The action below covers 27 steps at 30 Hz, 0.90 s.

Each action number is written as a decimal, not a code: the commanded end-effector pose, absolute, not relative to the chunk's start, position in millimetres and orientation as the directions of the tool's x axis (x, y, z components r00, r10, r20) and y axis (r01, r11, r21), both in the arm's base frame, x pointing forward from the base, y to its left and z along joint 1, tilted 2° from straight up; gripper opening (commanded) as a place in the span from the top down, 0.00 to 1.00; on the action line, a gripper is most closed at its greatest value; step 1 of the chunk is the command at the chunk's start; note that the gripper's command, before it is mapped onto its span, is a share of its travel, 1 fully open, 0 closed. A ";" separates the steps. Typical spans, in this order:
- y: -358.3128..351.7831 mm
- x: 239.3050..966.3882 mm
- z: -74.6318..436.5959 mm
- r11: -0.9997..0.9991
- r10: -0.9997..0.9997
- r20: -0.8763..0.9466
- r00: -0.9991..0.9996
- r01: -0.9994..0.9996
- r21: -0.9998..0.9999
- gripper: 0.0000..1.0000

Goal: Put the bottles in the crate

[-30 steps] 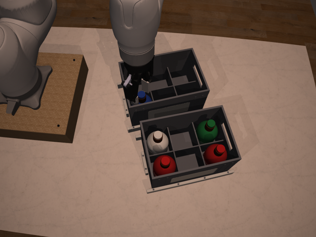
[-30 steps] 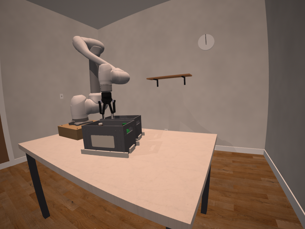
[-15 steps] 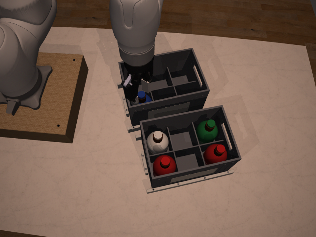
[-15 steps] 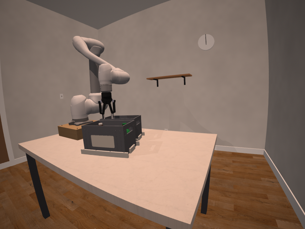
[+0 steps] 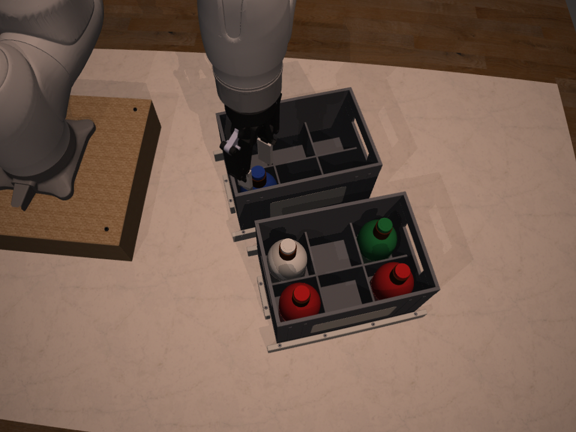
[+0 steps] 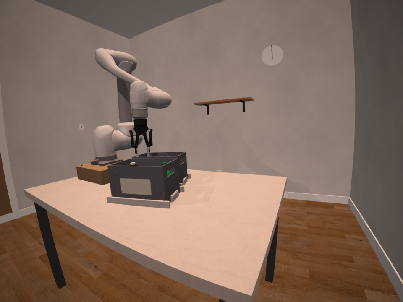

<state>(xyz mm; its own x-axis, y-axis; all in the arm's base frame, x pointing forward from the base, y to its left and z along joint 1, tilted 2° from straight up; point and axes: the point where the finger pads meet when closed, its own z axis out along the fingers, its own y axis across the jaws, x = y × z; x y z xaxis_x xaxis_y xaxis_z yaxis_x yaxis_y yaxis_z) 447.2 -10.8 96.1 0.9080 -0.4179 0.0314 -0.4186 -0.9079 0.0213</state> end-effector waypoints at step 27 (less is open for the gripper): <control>-8.6 445.9 162.0 -0.908 -0.418 0.031 0.908 -0.419 0.021 0.62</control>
